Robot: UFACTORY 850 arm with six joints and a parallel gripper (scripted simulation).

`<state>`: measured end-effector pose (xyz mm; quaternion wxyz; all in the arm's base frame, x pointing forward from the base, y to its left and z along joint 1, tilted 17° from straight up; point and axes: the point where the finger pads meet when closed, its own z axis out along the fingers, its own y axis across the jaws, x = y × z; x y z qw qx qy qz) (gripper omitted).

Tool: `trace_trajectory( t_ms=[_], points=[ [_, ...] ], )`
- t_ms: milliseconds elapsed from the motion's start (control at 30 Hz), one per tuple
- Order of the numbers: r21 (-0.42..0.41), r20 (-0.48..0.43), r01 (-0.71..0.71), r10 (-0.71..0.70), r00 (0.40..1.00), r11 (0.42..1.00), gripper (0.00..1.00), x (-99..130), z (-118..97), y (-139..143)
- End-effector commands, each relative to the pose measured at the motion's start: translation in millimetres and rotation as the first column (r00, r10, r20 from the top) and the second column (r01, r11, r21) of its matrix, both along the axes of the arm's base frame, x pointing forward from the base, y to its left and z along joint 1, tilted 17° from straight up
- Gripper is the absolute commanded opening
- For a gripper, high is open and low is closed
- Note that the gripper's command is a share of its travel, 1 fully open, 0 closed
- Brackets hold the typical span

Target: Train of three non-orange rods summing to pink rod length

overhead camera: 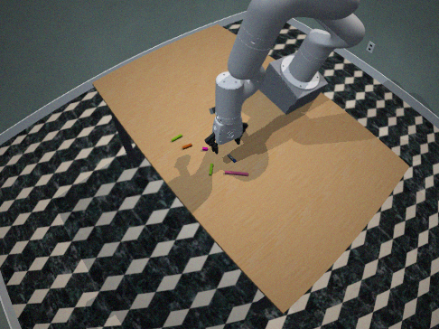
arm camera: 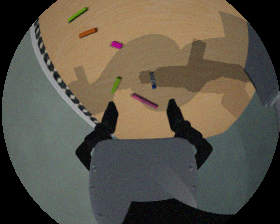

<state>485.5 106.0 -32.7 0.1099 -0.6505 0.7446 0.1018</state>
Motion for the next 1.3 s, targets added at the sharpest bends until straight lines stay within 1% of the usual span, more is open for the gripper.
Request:
trace_trajectory(
  t_ms=[0, 167, 333, 400, 533, 633, 667, 1267],
  points=[
    [-0.003, -0.067, 0.152, -0.152, 0.986, 0.988, 1.00, 20.5, -4.1, 2.4],
    [-0.016, -0.123, 0.333, -0.333, 0.935, 0.943, 1.00, 42.9, -9.5, 4.6],
    [-0.039, -0.168, 0.485, -0.484, 0.859, 0.874, 1.00, 62.3, -14.5, 5.8],
    [-0.039, -0.168, 0.485, -0.484, 0.859, 0.874, 1.00, 62.3, -14.5, 5.8],
    [-0.049, -0.183, 0.535, -0.534, 0.825, 0.843, 1.00, 69.1, -16.3, 6.0],
    [-0.050, -0.184, 0.539, -0.538, 0.822, 0.841, 1.00, 69.6, -16.4, 6.0],
    [-0.050, -0.184, 0.539, -0.538, 0.822, 0.841, 0.24, 69.6, -16.4, 6.0],
    [-0.050, -0.184, 0.539, -0.538, 0.822, 0.841, 0.24, 69.6, -16.4, 6.0]
  ],
)
